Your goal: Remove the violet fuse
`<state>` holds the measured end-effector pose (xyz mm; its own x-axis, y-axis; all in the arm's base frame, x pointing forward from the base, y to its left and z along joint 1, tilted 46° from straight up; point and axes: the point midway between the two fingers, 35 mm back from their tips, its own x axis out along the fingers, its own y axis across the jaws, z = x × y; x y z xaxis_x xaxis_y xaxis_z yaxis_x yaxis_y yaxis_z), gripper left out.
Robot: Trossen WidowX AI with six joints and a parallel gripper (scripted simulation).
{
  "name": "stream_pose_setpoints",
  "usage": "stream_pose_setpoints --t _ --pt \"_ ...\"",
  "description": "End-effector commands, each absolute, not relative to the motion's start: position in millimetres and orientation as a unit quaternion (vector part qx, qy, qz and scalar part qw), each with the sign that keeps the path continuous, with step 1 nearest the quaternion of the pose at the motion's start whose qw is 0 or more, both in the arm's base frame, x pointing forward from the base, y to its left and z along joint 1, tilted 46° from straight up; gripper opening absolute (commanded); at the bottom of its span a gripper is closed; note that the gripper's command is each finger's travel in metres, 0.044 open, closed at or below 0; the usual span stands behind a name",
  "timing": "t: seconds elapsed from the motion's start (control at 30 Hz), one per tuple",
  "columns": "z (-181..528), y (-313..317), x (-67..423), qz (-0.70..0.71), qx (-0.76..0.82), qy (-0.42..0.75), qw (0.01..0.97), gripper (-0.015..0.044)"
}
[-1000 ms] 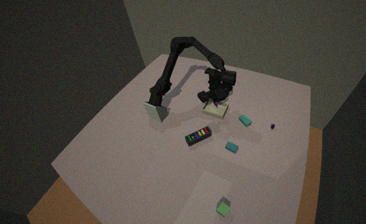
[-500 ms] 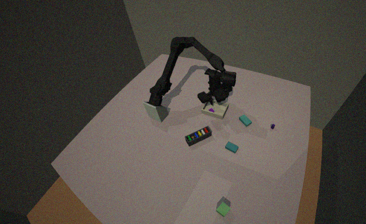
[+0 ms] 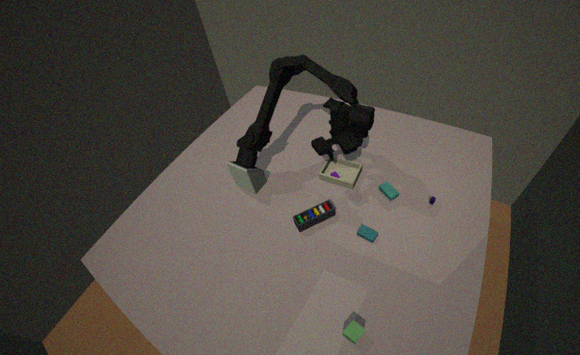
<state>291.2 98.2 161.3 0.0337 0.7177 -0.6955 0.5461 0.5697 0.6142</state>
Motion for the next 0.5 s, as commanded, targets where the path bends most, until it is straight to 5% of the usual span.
stream_pose_setpoints --t 0.0,0.47 --pt "162.6 97.9 291.1 0.080 0.457 0.691 0.555 0.0330" --pt "161.6 98.1 291.2 0.078 0.457 0.691 0.555 0.0330"
